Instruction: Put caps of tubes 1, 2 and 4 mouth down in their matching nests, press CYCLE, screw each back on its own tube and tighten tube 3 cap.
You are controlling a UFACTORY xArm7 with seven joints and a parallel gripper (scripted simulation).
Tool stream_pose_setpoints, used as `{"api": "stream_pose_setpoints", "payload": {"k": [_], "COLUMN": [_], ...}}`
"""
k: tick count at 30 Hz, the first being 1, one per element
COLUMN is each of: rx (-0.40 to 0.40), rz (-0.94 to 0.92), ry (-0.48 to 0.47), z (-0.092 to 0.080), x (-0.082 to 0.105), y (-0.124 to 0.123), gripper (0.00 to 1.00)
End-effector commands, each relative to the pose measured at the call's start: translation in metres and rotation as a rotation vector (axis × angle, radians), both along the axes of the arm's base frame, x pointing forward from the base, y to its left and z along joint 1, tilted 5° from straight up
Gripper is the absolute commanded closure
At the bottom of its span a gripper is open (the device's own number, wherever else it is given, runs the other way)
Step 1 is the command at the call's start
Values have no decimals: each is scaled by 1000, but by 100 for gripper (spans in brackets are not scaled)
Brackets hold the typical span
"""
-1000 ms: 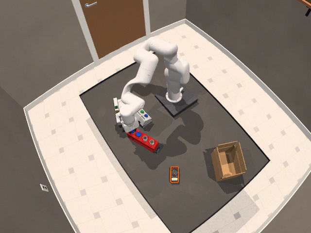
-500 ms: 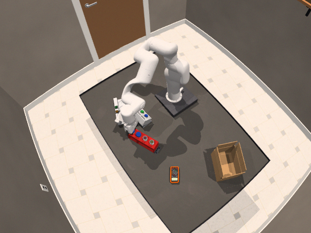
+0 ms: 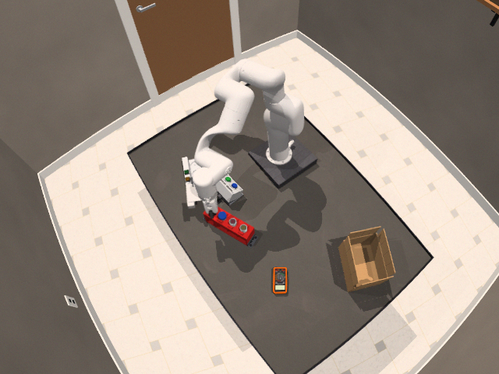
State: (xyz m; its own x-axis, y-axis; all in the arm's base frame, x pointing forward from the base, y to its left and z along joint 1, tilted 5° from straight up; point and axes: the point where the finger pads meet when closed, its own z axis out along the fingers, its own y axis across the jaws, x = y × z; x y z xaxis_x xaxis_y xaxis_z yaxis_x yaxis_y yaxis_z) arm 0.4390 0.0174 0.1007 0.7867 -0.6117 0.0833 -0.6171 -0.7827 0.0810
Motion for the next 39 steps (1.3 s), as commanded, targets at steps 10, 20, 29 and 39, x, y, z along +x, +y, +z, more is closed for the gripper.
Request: {"api": "stream_pose_setpoints", "payload": {"k": [10, 20, 29, 39], "rx": [29, 32, 38, 42], "rz": [83, -166, -566, -964], "ry": [16, -9, -49, -89], "z": [2, 2, 2, 2], "x": [2, 2, 2, 2], "y": [0, 0, 0, 0], "gripper": [54, 54, 54, 54]}}
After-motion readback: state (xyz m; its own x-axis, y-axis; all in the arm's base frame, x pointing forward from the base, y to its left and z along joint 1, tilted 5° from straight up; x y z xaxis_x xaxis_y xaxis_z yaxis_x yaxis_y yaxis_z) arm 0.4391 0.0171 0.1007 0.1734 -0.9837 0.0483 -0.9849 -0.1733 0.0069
